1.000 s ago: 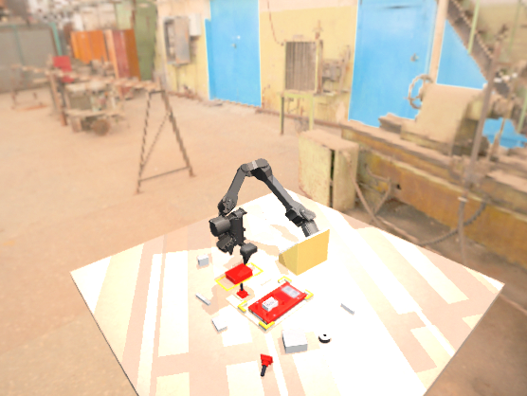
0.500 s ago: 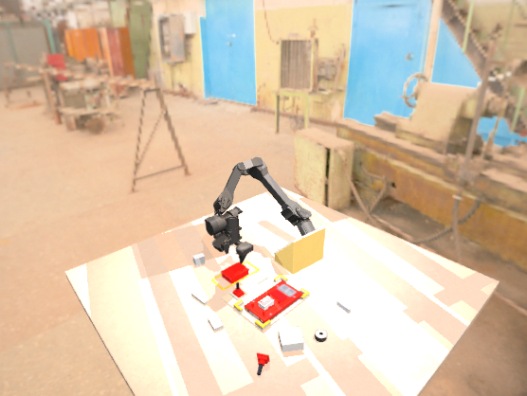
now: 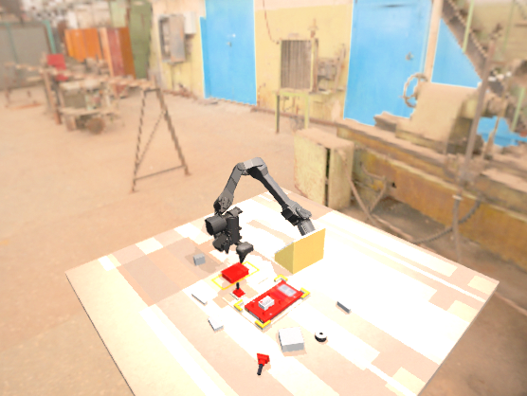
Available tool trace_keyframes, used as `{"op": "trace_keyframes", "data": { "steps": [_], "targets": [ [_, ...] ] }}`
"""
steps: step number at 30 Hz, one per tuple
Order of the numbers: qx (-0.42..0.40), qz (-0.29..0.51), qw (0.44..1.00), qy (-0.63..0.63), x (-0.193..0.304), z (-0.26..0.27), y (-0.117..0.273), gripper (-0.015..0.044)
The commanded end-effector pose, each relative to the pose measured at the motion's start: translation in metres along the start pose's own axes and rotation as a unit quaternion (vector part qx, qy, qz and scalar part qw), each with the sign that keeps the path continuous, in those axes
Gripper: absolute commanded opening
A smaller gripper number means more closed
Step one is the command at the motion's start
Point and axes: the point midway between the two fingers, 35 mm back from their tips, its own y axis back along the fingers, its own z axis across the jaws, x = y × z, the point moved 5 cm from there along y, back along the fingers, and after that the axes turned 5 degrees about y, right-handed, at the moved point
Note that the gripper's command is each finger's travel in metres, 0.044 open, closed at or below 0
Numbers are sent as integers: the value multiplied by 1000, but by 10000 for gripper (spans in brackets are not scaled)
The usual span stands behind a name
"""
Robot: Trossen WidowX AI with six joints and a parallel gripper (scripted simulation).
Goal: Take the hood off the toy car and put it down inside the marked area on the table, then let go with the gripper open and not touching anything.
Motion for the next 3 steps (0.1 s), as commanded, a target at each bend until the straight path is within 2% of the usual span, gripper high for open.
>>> {"op": "trace_keyframes", "data": {
  "steps": [1,3],
  "targets": [
    [2,0,1000,-3,0,-1,1,440],
    [2,0,1000,-3,0,-1,1,440]
  ]
}}
